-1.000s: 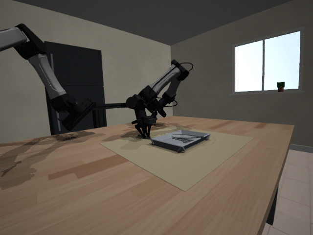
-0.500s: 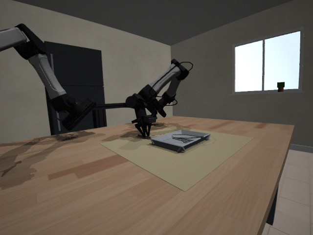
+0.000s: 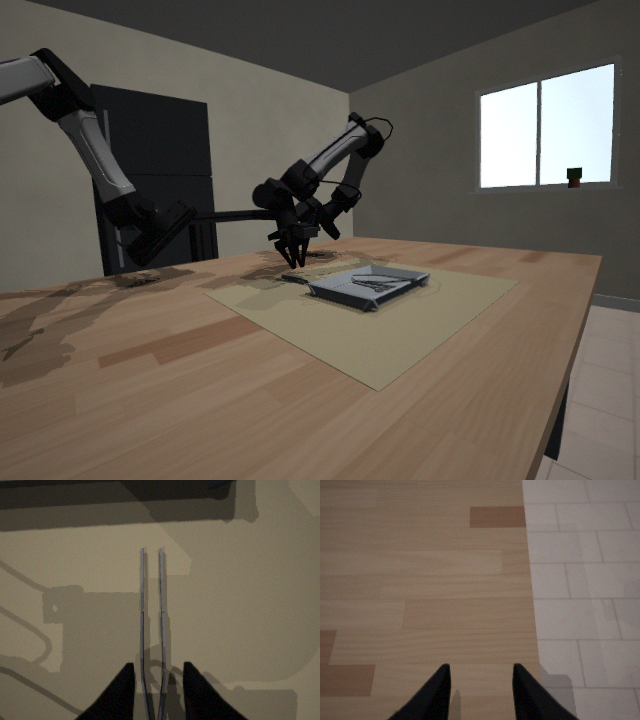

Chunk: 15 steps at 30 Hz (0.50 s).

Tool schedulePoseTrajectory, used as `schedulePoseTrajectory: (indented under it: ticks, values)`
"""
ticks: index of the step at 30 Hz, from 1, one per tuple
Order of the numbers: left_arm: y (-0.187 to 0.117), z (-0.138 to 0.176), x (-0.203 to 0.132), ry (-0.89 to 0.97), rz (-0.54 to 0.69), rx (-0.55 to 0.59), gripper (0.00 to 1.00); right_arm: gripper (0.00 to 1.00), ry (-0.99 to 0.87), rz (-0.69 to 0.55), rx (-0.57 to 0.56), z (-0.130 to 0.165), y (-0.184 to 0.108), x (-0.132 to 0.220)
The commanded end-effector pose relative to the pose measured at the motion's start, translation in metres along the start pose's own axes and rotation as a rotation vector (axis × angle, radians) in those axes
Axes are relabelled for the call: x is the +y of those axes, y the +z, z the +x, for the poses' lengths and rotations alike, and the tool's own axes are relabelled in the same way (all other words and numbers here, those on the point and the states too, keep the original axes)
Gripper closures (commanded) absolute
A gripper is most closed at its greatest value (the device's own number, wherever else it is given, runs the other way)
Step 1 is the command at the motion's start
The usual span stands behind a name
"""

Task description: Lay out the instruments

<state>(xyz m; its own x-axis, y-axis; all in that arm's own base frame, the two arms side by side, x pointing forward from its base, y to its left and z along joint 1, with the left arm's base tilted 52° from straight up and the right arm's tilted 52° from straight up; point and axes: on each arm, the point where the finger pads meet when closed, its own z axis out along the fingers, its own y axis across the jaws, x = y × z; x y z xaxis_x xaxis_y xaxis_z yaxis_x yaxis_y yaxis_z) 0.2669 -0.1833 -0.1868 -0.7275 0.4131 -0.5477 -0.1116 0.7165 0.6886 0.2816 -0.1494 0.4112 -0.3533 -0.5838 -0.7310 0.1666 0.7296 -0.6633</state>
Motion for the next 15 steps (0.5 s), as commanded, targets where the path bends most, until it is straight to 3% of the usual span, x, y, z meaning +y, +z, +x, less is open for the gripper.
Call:
schedulePoseTrajectory:
  ticks: [1, 5, 8, 10, 15]
  values:
    - [-0.032, -0.012, -0.003, -0.010, 0.008, -0.007, 0.74, 0.67, -0.006, 0.007, -0.015, -0.005, -0.003, -0.002]
    - [-0.049, -0.017, -0.003, -0.012, 0.007, -0.006, 0.74, 0.67, -0.006, 0.007, -0.015, -0.005, -0.003, -0.002]
    - [-0.033, -0.010, -0.008, -0.007, 0.004, -0.004, 0.74, 0.67, -0.006, 0.007, -0.015, -0.005, -0.003, -0.002]
    - [-0.036, -0.022, -0.002, -0.041, 0.010, -0.015, 0.74, 0.67, -0.006, 0.007, -0.015, -0.005, -0.003, -0.002]
    - [-0.028, -0.011, 0.006, -0.013, -0.015, 0.003, 0.74, 0.67, -0.006, 0.007, -0.015, -0.005, -0.003, -0.002]
